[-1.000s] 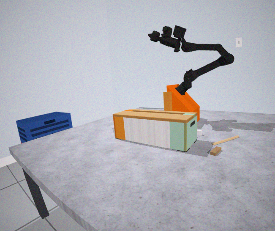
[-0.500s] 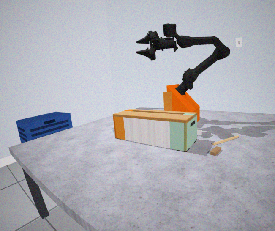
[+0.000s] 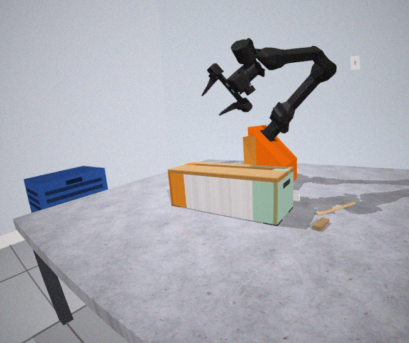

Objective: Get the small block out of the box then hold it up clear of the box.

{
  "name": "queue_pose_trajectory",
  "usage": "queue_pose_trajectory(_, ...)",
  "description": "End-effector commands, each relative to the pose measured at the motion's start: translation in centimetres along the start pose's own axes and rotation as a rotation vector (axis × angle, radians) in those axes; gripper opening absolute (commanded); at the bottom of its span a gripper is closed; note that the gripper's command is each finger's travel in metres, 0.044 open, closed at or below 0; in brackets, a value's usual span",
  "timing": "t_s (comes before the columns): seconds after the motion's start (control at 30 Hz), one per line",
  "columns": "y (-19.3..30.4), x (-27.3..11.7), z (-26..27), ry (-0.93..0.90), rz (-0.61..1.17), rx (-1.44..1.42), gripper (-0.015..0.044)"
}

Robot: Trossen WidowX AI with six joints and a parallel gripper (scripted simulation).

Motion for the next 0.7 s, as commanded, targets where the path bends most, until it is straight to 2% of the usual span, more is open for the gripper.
queue_pose_trajectory(0.0, -2.9, 1.2, 3.2, -0.220, -0.050, -0.246, 0.0400)
queue_pose_trajectory(0.13, -5.5, 1.9, 7.1, -0.463, -0.129, -0.421, 0.0400)
queue_pose_trajectory(0.43, -7.8, 3.1, 14.1, -0.860, -0.278, -0.689, 0.0400)
queue_pose_trajectory(0.67, -7.8, 3.2, 14.6, -0.890, -0.292, -0.707, 0.0400)
Point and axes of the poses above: the point midway between the two fingers, 35 mm back from their tips, its own x axis out along the fingers, its own z axis across the jaws, y = z × x, the point moved 7 cm from there along -x, back along the fingers, and after that the axes turned 9 degrees about x, right-handed, at the moved point
